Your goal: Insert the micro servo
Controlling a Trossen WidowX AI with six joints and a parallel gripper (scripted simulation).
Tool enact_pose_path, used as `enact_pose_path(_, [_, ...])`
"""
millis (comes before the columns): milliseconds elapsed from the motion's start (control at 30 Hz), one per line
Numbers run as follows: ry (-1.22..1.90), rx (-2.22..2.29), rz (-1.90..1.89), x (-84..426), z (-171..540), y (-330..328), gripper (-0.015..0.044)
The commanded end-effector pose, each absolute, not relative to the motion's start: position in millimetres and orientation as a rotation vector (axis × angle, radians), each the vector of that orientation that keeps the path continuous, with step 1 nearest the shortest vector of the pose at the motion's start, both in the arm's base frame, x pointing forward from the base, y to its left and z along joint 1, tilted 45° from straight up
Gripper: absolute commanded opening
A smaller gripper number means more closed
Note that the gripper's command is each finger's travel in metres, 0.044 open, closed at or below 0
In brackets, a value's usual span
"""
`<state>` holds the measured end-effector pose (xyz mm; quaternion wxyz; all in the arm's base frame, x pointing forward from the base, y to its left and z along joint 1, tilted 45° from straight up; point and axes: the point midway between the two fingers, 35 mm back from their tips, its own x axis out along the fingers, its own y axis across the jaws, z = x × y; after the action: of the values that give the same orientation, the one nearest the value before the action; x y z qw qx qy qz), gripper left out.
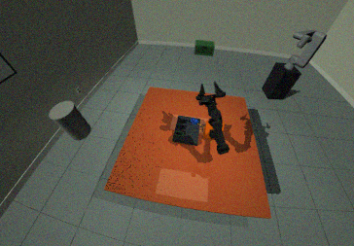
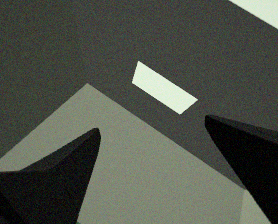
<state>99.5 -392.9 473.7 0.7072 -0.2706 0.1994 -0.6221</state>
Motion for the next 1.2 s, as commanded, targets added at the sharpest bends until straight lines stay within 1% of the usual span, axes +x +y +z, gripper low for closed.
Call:
enact_pose_path(0, [0.579, -0.529, -1.266, 118, 421, -411, 0.0440])
enact_pose_path(267, [0.761, -0.413, -1.081, 140, 344, -422, 0.0440])
enact_pose_path(533, [0.926, -0.289, -0.878, 159, 267, -416, 0.0440])
enact_pose_path(867, [1.097, -0.109, -0.607, 175, 181, -386, 0.0440])
enact_pose_path(1167, [1.229, 0.070, -0.368, 179, 114, -347, 0.0440])
